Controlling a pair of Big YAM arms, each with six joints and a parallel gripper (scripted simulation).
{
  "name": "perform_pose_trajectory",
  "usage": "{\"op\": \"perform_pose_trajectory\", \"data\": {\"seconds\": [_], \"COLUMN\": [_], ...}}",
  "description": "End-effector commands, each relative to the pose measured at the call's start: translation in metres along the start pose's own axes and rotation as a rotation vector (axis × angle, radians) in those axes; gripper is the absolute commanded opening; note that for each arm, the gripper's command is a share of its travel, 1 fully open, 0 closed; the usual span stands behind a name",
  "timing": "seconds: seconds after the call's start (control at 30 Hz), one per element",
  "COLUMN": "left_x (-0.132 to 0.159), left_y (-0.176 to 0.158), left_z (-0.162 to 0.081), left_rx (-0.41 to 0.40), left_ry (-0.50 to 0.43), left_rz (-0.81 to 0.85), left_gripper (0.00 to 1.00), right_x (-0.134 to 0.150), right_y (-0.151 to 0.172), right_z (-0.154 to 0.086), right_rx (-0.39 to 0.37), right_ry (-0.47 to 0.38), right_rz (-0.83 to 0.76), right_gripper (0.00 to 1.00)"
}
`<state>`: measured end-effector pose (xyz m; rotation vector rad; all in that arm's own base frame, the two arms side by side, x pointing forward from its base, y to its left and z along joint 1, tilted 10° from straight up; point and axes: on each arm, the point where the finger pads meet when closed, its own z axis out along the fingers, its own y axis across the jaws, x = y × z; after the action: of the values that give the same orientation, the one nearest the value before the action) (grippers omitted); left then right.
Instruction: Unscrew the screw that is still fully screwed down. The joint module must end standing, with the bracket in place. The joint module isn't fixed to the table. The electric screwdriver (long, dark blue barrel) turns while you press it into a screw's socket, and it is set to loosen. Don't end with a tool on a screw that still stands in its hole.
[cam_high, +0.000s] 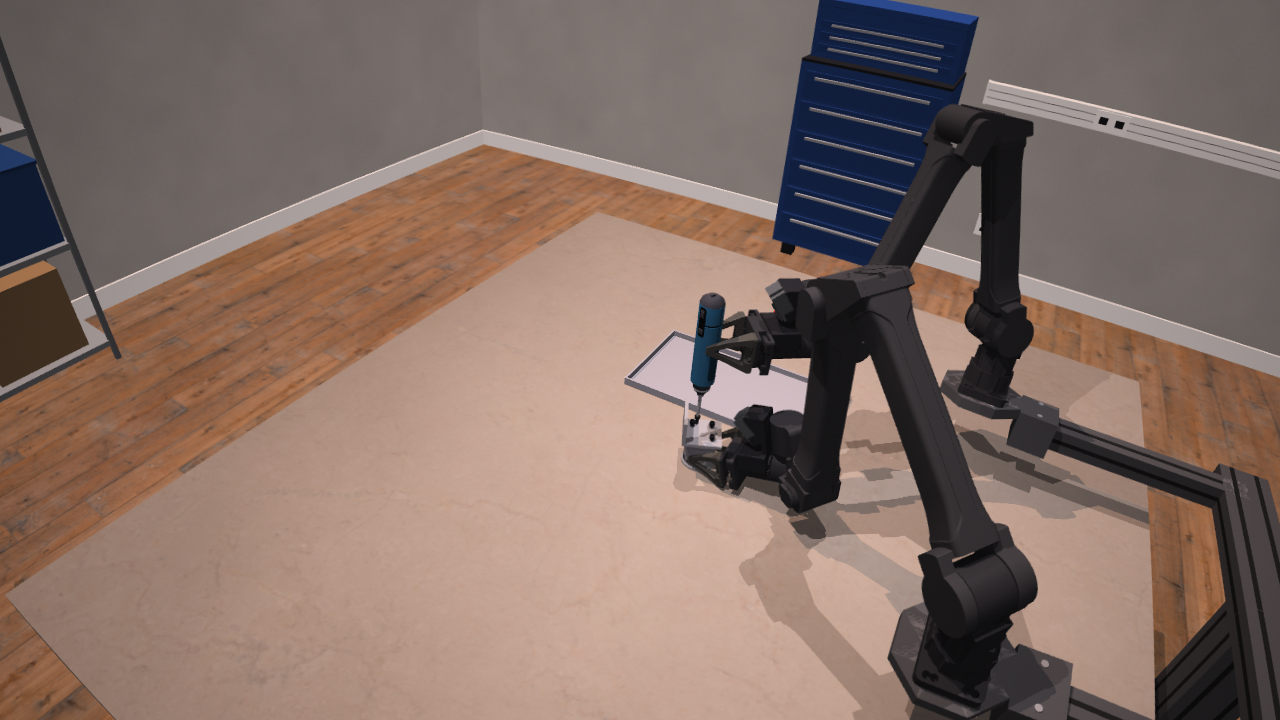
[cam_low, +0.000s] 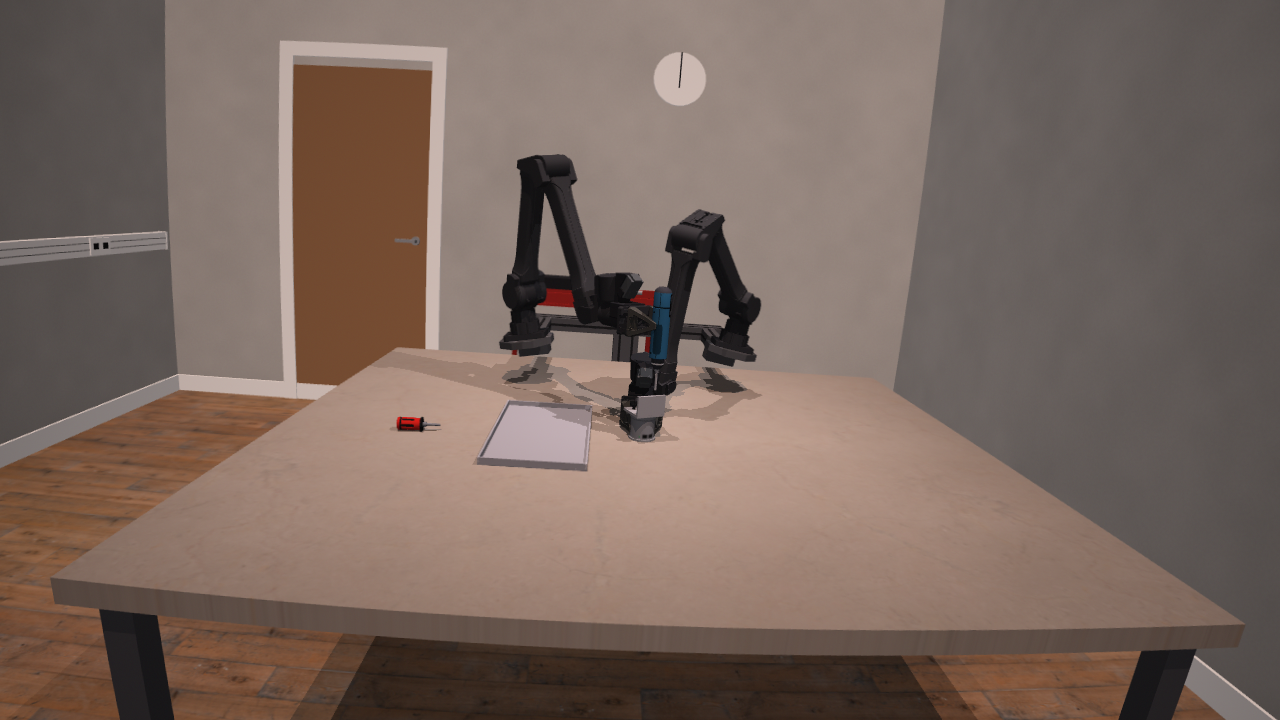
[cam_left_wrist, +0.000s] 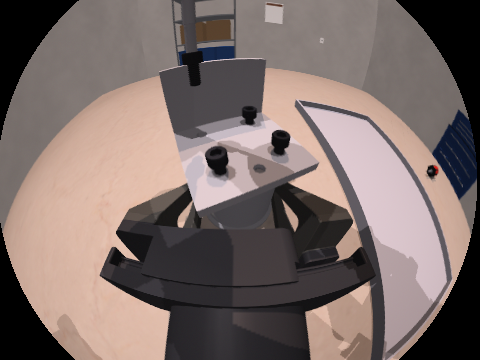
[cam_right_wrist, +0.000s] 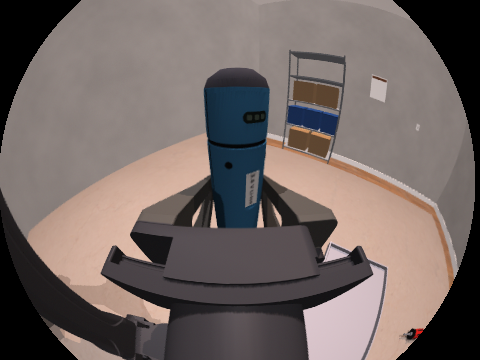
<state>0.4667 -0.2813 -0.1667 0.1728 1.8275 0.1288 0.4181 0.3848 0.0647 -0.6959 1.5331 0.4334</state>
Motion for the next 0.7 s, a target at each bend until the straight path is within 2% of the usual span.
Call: {"op": "perform_pose_trajectory", "data": {"seconds": [0.0,0.67], "left_x": [-0.0064,-0.0064], "left_y": [-0.0034,-0.0034], "left_z": [0.0025,0.0025], "left_rx": [0.002,0.002], "left_ry": [-0.014,-0.014], "left_rz": [-0.008,-0.008], "left_gripper": [0.59,0.59], "right_x": [-0.0412,-0.0413], "right_y": [0.0030,0.0040], "right_z": [0.0081,0.0087], "right_rx": [-0.001,-0.004], "right_ry": [-0.087,-0.074], "right_rz": [0.017,0.017], "right_gripper": [0.42,0.42]}}
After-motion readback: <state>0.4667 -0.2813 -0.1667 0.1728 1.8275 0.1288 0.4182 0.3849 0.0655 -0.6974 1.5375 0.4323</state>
